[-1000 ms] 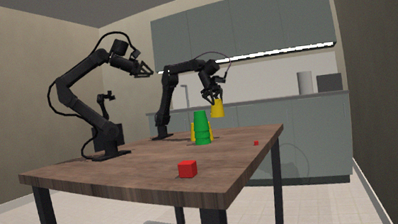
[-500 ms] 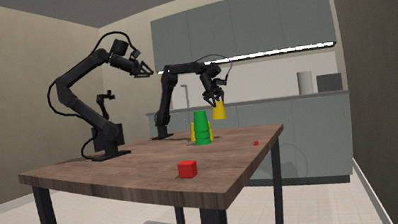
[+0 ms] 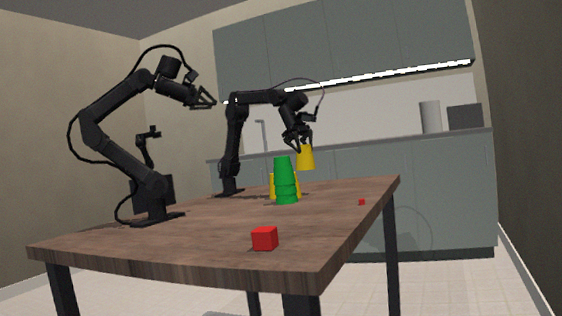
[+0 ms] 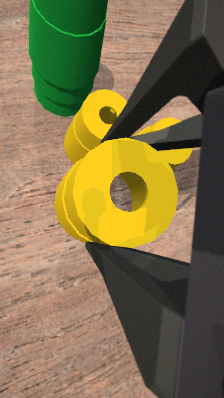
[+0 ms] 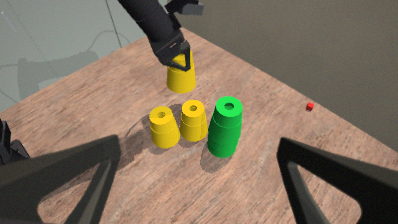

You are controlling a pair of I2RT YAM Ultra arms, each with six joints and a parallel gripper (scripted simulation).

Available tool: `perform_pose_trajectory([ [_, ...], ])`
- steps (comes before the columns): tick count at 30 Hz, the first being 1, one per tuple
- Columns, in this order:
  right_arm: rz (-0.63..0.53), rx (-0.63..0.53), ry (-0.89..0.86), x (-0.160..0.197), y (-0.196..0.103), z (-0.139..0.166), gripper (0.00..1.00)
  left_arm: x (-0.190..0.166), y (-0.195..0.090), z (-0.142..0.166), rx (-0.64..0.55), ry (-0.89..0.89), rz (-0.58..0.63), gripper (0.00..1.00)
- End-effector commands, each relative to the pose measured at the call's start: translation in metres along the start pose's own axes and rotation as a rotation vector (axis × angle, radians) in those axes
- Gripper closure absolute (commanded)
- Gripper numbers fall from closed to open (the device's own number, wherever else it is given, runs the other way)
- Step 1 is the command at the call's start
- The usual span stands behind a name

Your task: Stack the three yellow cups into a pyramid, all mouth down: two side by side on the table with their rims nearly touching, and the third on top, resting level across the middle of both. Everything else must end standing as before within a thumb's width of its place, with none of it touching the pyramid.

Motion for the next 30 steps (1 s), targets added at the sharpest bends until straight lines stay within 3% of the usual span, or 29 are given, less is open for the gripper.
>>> perform_pose_trajectory([
  [1,-0.002,-0.011,0.002,0.001,-0.004,0.001,0.00,-0.009,-0.022,-0.007,-0.083,-0.004,-0.012,1.00],
  [30,-0.002,-0.011,0.002,0.001,-0.004,0.001,0.00,-0.066,-0.032,0.019,-0.081,-0.007,-0.009,1.00],
])
Point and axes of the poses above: on each arm, the point where the finger pads meet when closed, its own y axis out along the fingers, its own x axis across the jaws, z = x × y, the point moved 8 cm from there along -y, back along the fingers, and after that the axes turned 3 degrees about -y, right-handed, at the moved point
